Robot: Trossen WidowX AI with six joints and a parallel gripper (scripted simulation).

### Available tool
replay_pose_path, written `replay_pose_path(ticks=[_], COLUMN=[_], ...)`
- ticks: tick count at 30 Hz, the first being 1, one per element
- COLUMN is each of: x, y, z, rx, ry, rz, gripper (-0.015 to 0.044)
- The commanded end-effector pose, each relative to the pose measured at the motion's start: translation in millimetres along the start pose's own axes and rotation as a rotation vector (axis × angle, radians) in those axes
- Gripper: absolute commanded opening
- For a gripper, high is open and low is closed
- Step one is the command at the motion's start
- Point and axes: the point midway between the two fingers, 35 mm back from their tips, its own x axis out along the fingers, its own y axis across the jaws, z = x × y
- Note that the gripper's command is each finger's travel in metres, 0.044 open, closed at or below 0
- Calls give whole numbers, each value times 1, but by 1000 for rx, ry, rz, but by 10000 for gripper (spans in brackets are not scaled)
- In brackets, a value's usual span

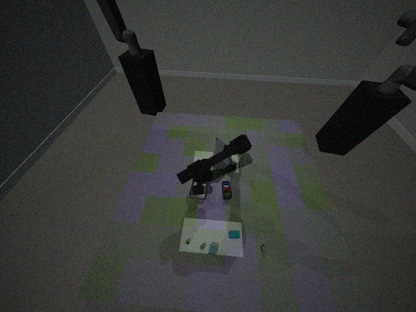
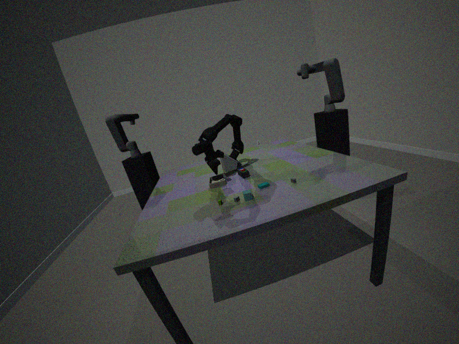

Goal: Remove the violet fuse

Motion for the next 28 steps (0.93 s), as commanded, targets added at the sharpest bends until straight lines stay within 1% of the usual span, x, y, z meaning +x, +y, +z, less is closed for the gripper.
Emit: replay_pose_path(ticks=[1, 28], x=[-27, -24], y=[0, 0], z=[-3, -3], rx=[-1, 4], ry=[14, 10], rz=[-14, -14], gripper=[330, 330])
